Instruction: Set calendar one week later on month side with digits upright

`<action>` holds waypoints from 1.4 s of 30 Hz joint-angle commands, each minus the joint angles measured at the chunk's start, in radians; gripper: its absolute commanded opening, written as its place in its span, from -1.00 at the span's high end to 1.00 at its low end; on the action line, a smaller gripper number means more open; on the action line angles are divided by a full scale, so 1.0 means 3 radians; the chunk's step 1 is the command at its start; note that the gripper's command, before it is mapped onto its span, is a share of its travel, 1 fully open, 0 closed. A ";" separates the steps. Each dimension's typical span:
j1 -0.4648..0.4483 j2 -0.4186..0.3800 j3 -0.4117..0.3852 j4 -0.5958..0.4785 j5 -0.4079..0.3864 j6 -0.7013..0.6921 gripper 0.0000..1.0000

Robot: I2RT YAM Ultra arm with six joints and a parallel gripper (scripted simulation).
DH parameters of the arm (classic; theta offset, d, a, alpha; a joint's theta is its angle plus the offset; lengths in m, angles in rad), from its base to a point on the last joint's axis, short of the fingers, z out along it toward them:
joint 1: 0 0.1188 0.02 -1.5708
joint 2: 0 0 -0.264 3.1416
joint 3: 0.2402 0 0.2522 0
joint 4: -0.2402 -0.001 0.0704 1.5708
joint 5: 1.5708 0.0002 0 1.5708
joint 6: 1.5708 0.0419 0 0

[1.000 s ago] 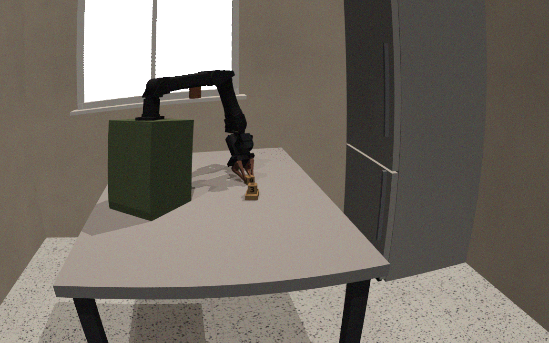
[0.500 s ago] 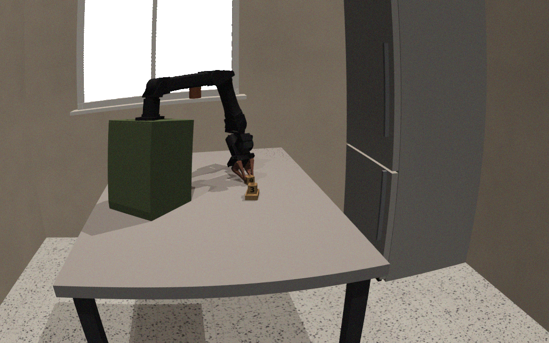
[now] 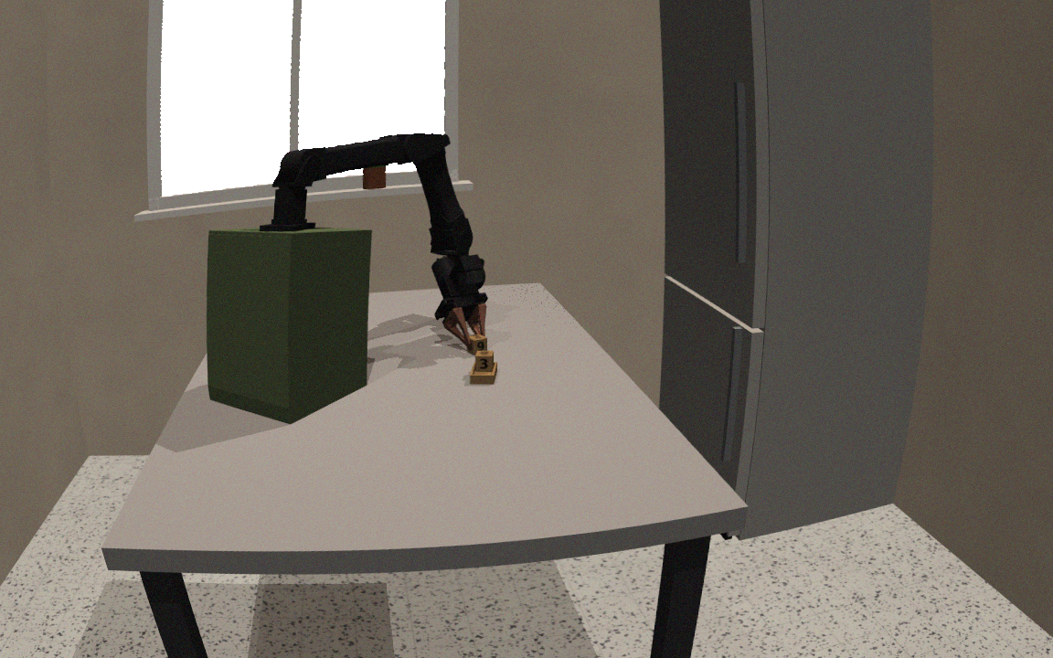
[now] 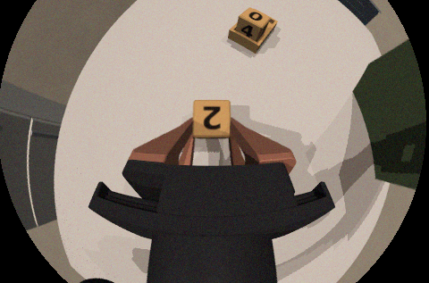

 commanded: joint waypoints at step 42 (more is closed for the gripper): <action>-0.0222 -0.1153 -0.1043 0.0354 -0.0498 -0.0406 0.45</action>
